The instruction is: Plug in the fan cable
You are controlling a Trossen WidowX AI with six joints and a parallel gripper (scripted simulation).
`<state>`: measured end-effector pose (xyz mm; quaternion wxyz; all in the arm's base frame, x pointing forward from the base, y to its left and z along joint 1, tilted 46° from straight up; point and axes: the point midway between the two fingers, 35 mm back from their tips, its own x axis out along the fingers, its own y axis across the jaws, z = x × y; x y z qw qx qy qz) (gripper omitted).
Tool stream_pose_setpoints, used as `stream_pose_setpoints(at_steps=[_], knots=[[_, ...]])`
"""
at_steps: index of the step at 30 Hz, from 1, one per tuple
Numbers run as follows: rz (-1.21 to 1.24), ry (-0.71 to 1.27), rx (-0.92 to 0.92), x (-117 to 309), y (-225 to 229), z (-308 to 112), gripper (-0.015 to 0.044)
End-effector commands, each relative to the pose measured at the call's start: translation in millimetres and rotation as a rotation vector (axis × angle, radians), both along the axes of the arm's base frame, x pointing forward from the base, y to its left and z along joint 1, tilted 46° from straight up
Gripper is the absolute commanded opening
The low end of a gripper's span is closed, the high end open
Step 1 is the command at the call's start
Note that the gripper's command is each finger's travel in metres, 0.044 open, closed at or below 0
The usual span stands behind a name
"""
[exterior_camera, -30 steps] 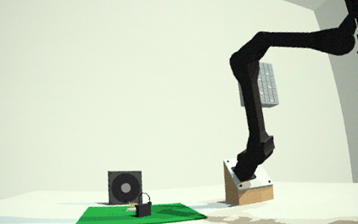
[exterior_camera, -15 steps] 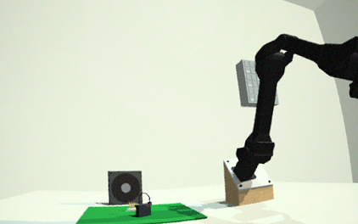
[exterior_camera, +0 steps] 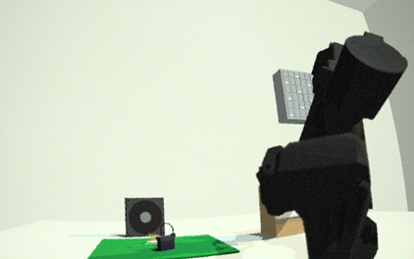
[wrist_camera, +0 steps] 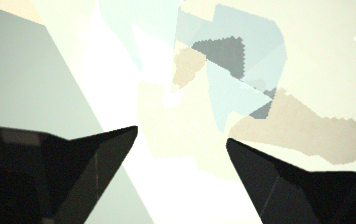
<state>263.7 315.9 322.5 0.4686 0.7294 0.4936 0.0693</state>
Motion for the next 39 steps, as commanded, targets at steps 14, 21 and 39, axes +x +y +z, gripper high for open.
stream_pose_setpoints(at_steps=[14, 21, 39], knots=[[-0.292, 0.607, -0.157, 94, -170, -158, 0.044], [-0.485, 1.025, 0.042, 86, -271, -213, 0.044], [-0.696, 1.44, 0.534, 49, -361, -256, 0.044]])
